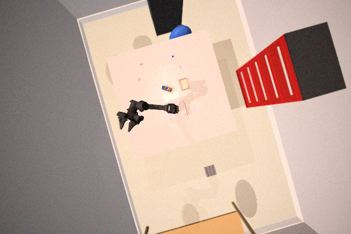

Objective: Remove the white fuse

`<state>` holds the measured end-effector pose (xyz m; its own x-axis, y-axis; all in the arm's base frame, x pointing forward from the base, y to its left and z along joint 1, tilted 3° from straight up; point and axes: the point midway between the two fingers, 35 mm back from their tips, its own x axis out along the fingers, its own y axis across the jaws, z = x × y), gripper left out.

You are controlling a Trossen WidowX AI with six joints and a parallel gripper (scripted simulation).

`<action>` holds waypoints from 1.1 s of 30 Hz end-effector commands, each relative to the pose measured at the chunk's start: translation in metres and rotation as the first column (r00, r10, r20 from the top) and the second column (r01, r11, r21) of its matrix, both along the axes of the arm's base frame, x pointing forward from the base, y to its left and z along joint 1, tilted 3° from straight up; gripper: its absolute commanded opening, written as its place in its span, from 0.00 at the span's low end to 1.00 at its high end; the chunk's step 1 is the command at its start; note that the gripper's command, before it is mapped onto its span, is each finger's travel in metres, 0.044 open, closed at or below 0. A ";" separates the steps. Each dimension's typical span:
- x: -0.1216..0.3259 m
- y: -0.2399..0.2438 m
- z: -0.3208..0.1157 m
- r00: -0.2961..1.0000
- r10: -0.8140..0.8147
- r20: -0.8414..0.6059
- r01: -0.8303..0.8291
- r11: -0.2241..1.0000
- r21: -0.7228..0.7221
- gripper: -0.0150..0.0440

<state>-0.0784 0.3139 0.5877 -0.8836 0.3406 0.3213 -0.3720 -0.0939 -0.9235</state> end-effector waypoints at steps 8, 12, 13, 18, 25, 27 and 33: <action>0.048 0.037 -0.012 0.975 -0.136 -0.177 0.089 0.964 -0.252 0.58; 0.091 0.062 -0.029 0.924 -0.274 -0.266 0.151 0.901 -0.406 0.40; 0.097 0.064 -0.032 0.916 -0.294 -0.274 0.160 0.892 -0.422 0.38; 0.138 0.082 -0.053 0.844 -0.424 -0.330 0.191 0.811 -0.553 0.38; 0.216 0.101 -0.108 0.639 -0.662 -0.392 0.151 0.608 -0.780 0.38; 0.239 0.103 -0.128 0.561 -0.728 -0.393 0.118 0.541 -0.833 0.38; 0.308 0.093 -0.197 0.287 -0.898 -0.335 -0.033 0.340 -0.940 0.38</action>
